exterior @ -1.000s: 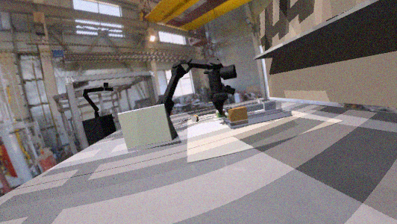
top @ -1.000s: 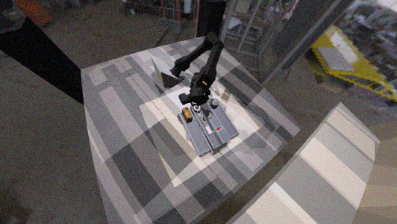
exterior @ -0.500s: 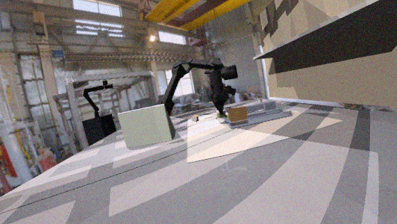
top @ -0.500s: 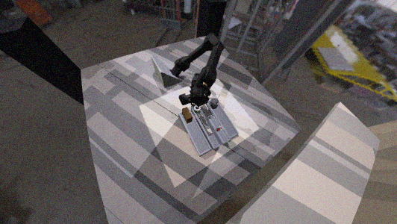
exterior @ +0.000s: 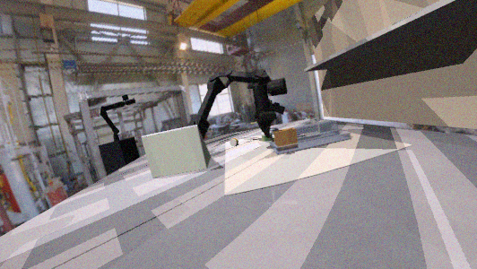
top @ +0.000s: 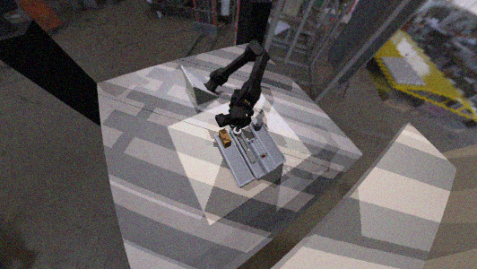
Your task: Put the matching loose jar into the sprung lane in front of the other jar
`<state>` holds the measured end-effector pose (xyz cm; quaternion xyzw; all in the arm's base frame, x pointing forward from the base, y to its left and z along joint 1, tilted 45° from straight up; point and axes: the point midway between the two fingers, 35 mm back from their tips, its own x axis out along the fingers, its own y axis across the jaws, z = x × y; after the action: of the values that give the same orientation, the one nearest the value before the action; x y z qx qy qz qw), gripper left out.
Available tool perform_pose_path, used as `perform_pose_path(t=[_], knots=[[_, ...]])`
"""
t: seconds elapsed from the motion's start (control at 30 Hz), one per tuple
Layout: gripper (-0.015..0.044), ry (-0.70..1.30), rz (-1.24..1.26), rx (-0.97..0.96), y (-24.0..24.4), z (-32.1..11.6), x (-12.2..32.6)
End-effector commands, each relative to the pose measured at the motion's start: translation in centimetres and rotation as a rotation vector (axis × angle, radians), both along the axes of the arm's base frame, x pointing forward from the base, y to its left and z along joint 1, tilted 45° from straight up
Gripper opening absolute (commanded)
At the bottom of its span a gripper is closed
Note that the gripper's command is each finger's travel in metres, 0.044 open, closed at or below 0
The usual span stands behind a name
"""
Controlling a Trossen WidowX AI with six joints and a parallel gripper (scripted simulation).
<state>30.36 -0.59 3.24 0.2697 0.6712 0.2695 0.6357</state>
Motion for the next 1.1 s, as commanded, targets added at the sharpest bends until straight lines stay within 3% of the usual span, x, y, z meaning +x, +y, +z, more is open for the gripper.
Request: perform_pose_path(t=[0.0,1.07], knots=[[0.0000,-0.021,-0.006,0.000,-0.1,0.2,0.8],[0.0000,-0.022,-0.006,0.000,-0.1,0.2,2.1]])
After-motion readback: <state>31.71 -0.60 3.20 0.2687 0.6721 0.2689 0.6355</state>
